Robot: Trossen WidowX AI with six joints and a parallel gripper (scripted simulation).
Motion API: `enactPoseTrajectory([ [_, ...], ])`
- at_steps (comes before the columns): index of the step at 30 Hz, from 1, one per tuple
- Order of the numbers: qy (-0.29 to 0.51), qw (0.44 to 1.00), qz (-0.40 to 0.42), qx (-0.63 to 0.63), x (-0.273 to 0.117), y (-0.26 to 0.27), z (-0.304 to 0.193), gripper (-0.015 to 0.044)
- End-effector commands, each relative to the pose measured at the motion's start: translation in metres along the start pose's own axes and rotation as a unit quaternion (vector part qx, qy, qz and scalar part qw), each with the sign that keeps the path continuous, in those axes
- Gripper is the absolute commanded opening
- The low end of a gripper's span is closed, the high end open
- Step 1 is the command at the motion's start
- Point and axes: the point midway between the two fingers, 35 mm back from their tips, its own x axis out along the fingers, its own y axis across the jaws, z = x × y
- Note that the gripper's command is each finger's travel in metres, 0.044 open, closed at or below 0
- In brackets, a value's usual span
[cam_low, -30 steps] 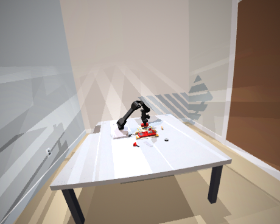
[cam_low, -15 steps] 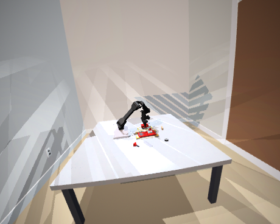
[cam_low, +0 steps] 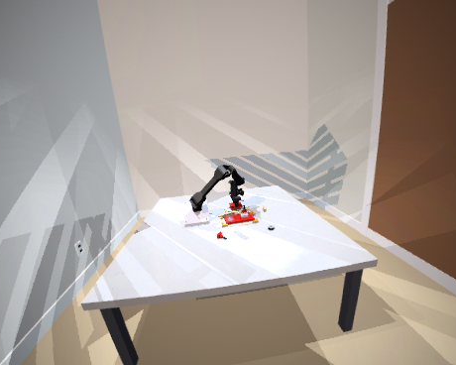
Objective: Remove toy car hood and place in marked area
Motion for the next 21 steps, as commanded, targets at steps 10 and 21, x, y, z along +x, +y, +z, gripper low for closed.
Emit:
enactPoseTrajectory([
  [10,-0.001,1.000,-0.003,-0.002,0.0077,-0.0001,-0.0002,0.0000],
  [21,-0.001,1.000,-0.003,-0.002,0.0131,-0.0002,-0.0002,0.0000],
])
